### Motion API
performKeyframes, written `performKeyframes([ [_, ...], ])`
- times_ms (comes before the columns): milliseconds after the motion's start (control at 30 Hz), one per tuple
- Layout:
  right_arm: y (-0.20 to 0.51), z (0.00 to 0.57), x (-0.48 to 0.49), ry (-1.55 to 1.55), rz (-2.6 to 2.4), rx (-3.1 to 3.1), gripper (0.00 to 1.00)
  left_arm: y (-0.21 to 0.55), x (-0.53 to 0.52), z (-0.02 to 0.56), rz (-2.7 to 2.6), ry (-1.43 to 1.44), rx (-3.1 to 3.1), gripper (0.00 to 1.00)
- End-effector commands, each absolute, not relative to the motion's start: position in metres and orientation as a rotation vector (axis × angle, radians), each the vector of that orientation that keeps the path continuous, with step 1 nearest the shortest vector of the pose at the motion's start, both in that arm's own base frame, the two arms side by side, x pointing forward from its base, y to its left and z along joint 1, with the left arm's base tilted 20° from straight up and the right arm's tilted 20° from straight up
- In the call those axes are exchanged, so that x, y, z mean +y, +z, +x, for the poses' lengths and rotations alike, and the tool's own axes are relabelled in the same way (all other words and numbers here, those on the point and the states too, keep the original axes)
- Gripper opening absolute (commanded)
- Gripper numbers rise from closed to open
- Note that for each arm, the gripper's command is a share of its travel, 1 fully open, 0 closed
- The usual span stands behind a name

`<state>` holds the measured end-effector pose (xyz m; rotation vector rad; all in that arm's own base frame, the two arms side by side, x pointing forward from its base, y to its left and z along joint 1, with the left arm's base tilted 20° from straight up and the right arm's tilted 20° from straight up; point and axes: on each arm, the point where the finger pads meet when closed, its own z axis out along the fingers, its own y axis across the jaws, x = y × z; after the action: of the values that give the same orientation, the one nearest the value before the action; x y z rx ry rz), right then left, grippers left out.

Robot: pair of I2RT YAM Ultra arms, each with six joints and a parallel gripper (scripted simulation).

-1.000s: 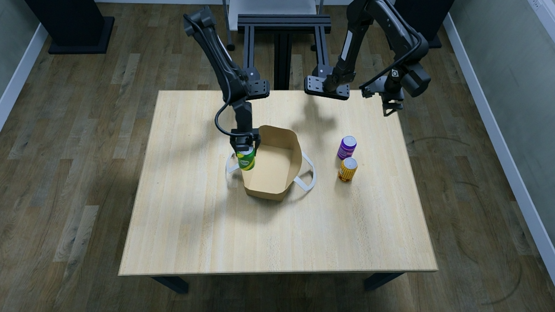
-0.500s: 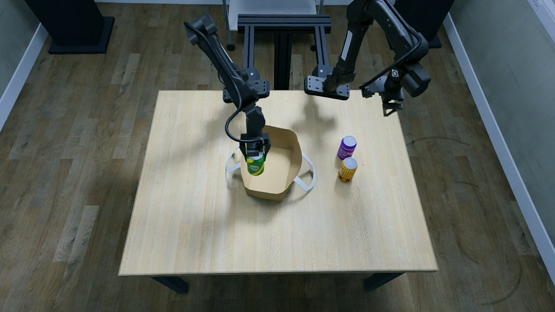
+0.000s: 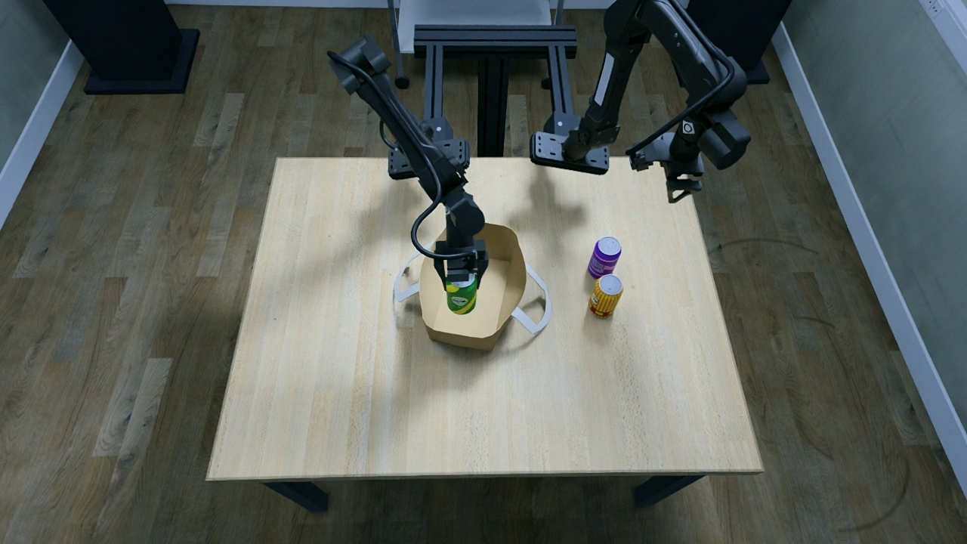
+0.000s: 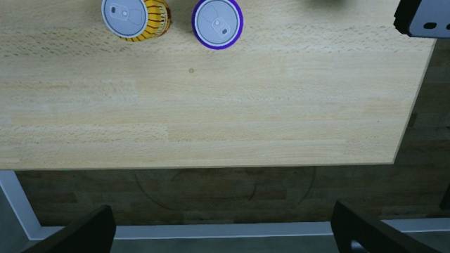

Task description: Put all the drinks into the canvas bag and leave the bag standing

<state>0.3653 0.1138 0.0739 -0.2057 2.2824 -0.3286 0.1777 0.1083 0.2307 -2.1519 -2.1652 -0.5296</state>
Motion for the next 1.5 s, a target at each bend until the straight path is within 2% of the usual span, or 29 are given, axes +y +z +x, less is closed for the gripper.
performKeyframes([
  [0, 0.105, 0.385, 0.138, -0.272, -0.158, 2.191, 0.7, 0.236, 0.102, 0.175, -2.173, -0.553, -2.176, 1.0],
  [233, 0.118, 0.384, 0.137, -0.251, -0.164, 2.155, 0.7, 0.236, 0.102, 0.175, -2.173, -0.553, -2.176, 1.0],
  [533, 0.098, 0.37, 0.126, -0.277, -0.181, 2.189, 0.7, 0.236, 0.102, 0.175, -2.173, -0.553, -2.176, 1.0],
  [633, 0.115, 0.38, 0.134, -0.25, -0.164, 2.154, 0.7, 0.236, 0.102, 0.175, -2.173, -0.553, -2.176, 1.0],
  [1467, 0.114, 0.381, 0.135, -0.246, -0.157, 2.154, 0.7, 0.236, 0.102, 0.175, -2.173, -0.553, -2.176, 1.0],
])
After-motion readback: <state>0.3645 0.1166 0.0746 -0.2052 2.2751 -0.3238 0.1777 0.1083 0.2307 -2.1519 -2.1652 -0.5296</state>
